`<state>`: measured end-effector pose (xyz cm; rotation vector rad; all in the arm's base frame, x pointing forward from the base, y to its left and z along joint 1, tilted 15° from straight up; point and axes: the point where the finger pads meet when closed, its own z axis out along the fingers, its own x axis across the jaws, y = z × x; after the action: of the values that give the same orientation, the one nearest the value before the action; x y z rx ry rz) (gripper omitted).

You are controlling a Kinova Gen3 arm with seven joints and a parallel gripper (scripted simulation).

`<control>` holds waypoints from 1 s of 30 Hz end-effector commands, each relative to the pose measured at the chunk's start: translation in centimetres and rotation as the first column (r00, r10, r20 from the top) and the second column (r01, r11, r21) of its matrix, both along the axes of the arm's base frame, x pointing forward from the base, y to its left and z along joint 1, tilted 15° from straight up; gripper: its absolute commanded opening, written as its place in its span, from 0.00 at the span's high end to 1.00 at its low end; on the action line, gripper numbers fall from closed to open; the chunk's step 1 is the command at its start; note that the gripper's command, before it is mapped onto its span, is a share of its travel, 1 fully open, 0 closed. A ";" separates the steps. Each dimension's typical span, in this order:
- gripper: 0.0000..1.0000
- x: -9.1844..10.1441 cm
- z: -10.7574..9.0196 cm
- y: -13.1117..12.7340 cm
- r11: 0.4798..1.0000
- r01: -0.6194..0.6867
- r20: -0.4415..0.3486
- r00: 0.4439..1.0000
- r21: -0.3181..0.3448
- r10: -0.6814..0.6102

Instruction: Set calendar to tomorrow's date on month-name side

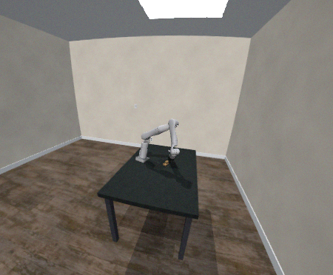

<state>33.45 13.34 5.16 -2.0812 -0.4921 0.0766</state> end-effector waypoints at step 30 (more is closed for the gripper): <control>0.25 0.0 0.1 0.0 1.000 0.000 0.001 1.000 0.000 0.000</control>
<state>33.45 13.34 5.16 -2.0812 -0.4921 0.0765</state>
